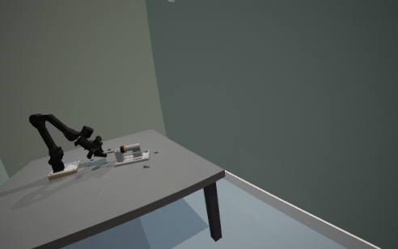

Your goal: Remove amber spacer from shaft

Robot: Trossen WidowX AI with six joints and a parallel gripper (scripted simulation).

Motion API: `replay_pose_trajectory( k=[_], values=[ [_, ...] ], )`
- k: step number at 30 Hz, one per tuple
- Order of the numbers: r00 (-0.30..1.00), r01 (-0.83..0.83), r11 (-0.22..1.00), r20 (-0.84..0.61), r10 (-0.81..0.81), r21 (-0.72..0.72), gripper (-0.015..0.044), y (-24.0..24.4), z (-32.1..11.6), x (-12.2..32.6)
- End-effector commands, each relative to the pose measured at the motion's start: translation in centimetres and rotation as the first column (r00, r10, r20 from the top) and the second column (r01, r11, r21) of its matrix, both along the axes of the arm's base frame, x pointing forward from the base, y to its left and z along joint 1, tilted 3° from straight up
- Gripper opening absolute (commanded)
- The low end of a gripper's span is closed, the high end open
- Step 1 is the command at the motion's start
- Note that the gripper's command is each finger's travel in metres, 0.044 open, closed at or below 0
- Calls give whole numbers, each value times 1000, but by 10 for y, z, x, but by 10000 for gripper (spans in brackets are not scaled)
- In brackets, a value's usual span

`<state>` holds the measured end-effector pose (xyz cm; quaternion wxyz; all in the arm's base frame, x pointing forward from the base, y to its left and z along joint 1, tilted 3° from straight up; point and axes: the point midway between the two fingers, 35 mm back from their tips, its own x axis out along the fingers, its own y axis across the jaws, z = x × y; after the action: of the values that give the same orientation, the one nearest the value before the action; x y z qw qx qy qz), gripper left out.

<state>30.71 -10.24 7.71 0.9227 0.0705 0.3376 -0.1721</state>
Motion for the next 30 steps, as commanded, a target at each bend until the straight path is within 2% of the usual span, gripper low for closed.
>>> replay_pose_trajectory(
  k=[1, 30],
  values=[
    [1000, 4, 1000, 0, -4, 0, 0, 0, 0, -1],
    [1000, 4, 1000, 0, -4, 1, 0, 1, 0, -4]
  ],
)
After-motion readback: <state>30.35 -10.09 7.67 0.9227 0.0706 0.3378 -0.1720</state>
